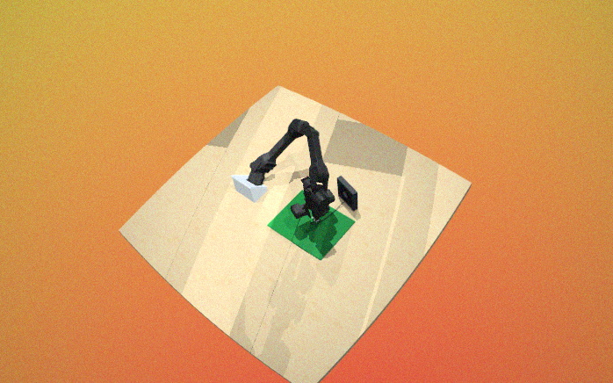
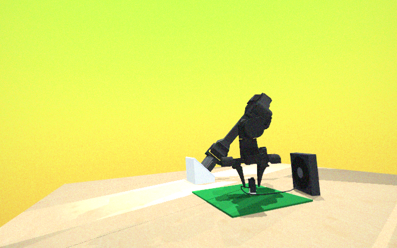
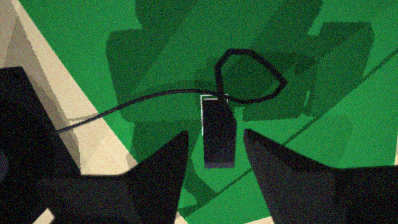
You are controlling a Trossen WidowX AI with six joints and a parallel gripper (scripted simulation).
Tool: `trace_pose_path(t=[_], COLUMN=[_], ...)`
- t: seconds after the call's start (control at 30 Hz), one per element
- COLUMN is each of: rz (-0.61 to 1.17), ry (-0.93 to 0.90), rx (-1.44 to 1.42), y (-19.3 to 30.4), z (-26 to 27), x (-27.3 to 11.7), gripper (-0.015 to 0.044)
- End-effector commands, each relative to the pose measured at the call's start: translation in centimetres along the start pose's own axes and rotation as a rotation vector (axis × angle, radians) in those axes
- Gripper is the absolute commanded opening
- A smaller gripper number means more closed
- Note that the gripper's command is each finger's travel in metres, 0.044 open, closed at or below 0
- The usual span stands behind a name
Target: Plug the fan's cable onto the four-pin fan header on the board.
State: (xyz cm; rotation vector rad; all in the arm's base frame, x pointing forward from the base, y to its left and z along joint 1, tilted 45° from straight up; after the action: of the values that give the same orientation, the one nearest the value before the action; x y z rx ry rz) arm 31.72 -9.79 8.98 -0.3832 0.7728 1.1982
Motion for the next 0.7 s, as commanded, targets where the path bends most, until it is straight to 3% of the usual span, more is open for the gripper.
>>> trace_pose_path(t=[0.0, 0.2, 0.4, 0.67], rz=[0.0, 0.004, 0.004, 0.007], ry=[0.001, 0.002, 0.002, 0.005], rx=[-0.001, 0.001, 0.001, 0.005], y=[0.0, -0.1, 0.1, 8.7], z=[0.0, 0.0, -0.1, -2.1], x=[0.0, -5.3, -5.5, -6.0], gripper=[0.026, 0.026, 0.026, 0.026])
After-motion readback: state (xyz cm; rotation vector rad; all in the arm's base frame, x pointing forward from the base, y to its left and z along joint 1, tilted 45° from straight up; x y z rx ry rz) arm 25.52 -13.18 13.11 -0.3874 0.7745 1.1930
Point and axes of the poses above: the point midway between the two fingers, 35 mm back from their tips, its own x axis out along the fingers, its own z axis across the jaws, y = z × x, the point moved 8 cm from there along -x, back along the fingers, and after that the axes turned 11 degrees about -x, right-handed, at the moved point
